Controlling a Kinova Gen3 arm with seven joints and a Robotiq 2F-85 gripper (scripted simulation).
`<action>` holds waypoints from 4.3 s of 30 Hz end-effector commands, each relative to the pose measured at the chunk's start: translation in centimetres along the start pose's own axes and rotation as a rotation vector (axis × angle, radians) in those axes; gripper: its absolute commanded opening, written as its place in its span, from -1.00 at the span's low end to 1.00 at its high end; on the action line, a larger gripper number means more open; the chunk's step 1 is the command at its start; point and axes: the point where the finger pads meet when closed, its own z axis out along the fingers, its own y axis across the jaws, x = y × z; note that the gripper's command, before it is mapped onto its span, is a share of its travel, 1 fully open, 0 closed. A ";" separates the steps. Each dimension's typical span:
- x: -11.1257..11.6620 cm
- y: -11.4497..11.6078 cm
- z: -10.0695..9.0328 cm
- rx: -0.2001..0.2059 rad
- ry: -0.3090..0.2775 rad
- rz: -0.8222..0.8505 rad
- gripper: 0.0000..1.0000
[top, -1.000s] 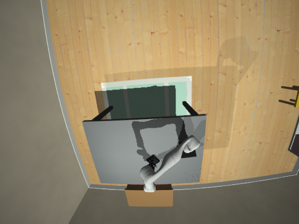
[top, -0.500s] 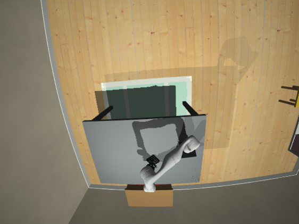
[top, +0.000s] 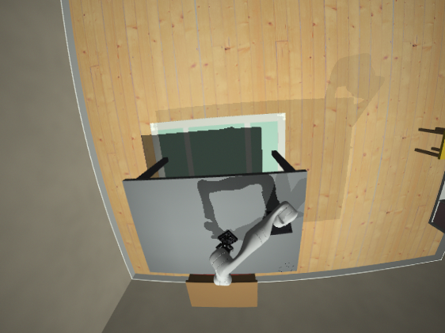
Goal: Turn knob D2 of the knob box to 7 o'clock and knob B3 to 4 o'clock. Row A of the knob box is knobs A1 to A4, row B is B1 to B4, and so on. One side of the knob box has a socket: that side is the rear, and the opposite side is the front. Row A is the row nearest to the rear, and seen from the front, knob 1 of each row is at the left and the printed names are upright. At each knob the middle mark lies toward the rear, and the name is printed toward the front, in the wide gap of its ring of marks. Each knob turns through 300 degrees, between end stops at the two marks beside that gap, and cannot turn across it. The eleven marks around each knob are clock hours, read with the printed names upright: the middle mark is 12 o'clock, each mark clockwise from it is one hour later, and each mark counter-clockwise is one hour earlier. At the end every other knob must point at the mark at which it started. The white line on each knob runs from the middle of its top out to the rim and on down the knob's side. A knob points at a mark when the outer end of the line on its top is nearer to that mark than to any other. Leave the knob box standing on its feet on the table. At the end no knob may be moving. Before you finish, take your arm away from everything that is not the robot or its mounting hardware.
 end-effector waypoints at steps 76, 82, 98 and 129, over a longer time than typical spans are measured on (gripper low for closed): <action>0.0 0.0 0.0 -0.004 0.000 0.587 -0.62; 0.0 0.0 0.0 -0.004 0.000 0.587 -0.62; 0.0 0.0 -0.3 -0.004 0.000 0.587 -0.62; 0.0 0.0 -3.8 -0.003 0.000 0.587 -0.62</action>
